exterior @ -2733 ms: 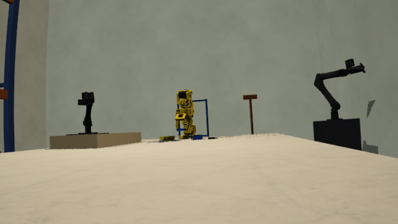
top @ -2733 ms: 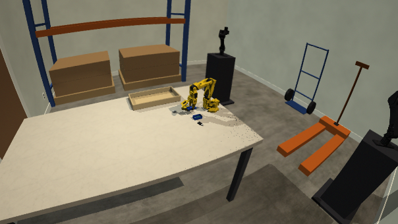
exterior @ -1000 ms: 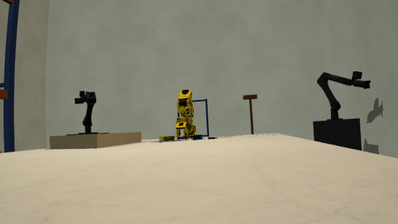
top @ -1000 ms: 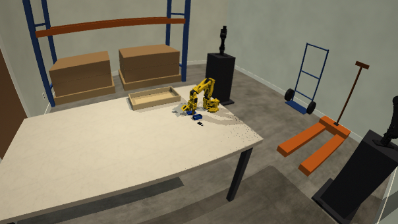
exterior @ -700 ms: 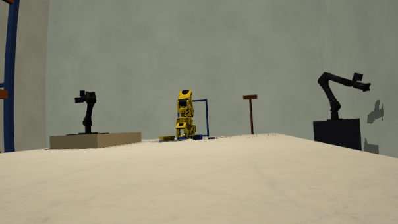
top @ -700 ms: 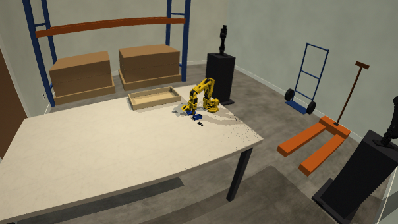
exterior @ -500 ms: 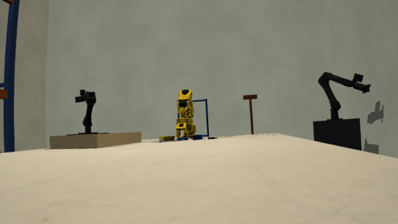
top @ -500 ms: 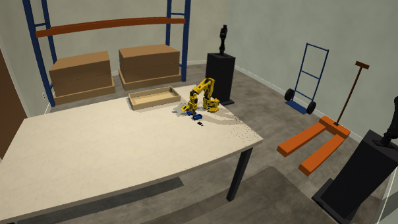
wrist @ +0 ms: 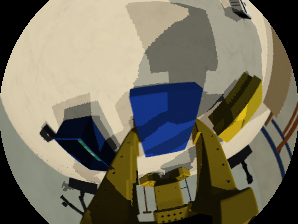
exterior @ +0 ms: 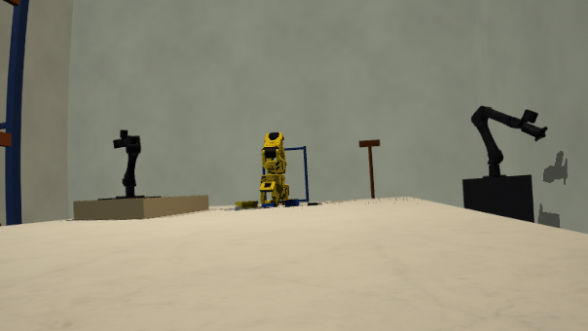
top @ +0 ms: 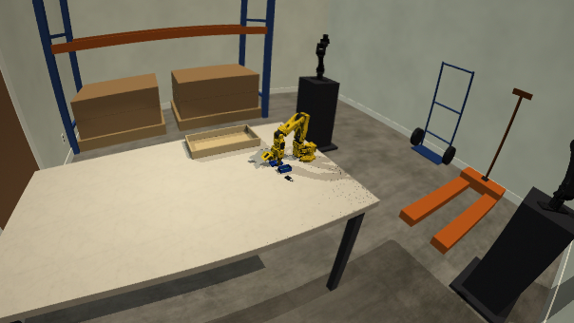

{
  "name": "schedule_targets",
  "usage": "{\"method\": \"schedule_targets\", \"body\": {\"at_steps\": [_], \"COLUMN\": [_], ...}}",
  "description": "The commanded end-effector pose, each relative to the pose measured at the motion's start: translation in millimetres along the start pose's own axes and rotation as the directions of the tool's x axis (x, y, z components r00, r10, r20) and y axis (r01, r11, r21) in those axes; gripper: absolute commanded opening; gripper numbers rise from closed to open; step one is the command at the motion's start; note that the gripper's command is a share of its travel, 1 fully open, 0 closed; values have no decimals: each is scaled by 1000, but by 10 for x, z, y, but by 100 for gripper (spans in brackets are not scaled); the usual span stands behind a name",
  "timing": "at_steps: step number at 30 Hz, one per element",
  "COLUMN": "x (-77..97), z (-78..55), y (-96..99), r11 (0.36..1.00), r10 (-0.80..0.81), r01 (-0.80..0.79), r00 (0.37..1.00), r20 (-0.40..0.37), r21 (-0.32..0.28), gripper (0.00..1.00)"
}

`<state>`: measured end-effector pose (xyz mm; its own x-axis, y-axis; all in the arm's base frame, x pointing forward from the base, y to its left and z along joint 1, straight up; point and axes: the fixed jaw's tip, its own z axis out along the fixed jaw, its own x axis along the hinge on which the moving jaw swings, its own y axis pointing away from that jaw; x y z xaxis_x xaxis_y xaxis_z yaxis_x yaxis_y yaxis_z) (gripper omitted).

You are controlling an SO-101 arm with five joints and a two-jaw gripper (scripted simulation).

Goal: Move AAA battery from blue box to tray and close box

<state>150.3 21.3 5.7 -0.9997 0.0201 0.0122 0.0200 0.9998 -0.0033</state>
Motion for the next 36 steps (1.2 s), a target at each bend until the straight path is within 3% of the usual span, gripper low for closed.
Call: {"method": "schedule_targets", "body": {"at_steps": [1, 36], "x": [-19, -19], "z": [-3, -3], "y": [-8, -8], "r11": [1000, 1000], "r10": [-2, -2], "r01": [2, 2], "r00": [1000, 1000], "r20": [12, 12], "r21": [-3, -3], "gripper": [21, 24]}}
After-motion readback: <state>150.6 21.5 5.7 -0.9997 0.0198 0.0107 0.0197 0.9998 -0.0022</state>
